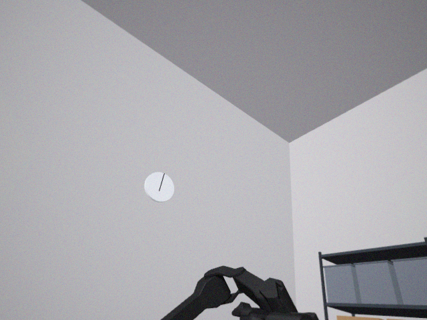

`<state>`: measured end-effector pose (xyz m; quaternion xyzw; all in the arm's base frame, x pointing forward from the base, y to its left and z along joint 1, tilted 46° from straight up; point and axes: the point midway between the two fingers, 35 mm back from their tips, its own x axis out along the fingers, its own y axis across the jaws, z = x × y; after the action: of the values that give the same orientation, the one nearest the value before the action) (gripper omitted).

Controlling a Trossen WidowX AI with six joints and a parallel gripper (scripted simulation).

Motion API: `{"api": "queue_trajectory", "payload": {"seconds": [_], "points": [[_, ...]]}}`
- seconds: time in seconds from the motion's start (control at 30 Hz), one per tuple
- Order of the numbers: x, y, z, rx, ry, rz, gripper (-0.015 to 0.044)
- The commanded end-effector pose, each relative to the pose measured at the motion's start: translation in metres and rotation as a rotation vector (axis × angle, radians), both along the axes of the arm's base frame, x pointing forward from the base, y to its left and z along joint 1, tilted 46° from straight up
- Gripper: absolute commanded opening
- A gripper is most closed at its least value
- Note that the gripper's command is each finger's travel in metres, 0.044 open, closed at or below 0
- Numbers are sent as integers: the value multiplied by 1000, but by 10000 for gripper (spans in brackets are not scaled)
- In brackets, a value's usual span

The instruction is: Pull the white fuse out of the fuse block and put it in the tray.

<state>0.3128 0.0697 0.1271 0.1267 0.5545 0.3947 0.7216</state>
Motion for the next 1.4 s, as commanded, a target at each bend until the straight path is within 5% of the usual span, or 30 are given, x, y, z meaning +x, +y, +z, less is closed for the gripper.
{"api": "queue_trajectory", "payload": {"seconds": [0.0,0.47,1.37], "points": [[0,4,-3,6,3,-4,0],[0,1,0,0,1,0,330],[-3,-22,23,7,10,-5,330]]}}
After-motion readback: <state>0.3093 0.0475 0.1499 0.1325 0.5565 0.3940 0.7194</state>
